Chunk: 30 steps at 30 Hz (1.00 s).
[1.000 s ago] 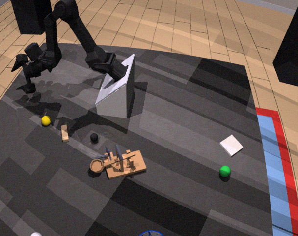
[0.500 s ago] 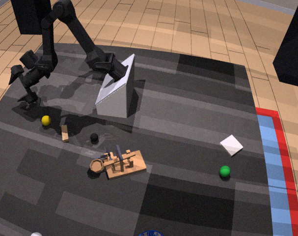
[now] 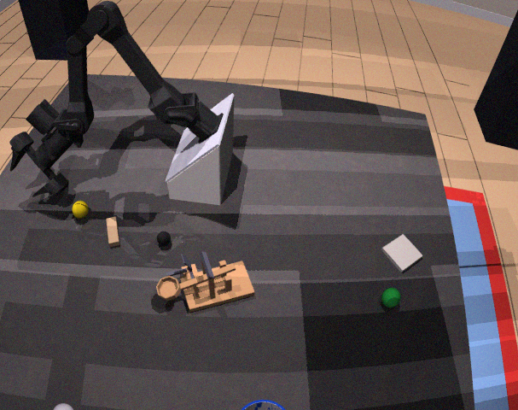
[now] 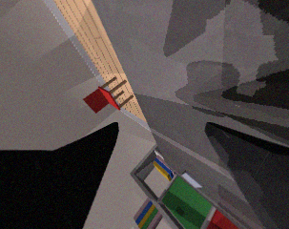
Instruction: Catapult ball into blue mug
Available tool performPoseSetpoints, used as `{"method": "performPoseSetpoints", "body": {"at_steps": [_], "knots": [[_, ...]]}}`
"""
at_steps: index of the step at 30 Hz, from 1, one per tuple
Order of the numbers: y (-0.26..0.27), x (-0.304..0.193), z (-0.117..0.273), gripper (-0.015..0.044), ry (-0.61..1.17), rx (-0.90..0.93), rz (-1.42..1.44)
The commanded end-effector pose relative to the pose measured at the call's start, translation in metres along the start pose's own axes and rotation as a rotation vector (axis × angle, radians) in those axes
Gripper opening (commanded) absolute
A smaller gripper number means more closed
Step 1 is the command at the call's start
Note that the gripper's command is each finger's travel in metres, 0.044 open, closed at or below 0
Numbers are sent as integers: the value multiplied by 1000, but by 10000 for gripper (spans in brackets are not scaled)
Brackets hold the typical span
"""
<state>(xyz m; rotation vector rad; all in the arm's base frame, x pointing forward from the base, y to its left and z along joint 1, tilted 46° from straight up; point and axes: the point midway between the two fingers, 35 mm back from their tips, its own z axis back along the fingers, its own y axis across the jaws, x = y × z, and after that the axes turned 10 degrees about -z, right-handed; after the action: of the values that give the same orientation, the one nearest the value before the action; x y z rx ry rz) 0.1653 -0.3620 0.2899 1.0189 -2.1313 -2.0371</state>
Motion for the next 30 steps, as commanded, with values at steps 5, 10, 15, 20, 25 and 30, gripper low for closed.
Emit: {"method": "performPoseSetpoints", "body": {"at_steps": [5, 10, 15, 20, 25, 30], "knots": [[-18, -17, -7, 440, 24, -60, 79], [-16, -39, -7, 440, 90, -62, 50], [-19, -57, -6, 440, 141, -78, 44], [-38, -67, -9, 440, 157, -136, 116], [-58, -78, -11, 440, 178, -193, 192], [-78, -90, -11, 440, 204, -249, 270]]}}
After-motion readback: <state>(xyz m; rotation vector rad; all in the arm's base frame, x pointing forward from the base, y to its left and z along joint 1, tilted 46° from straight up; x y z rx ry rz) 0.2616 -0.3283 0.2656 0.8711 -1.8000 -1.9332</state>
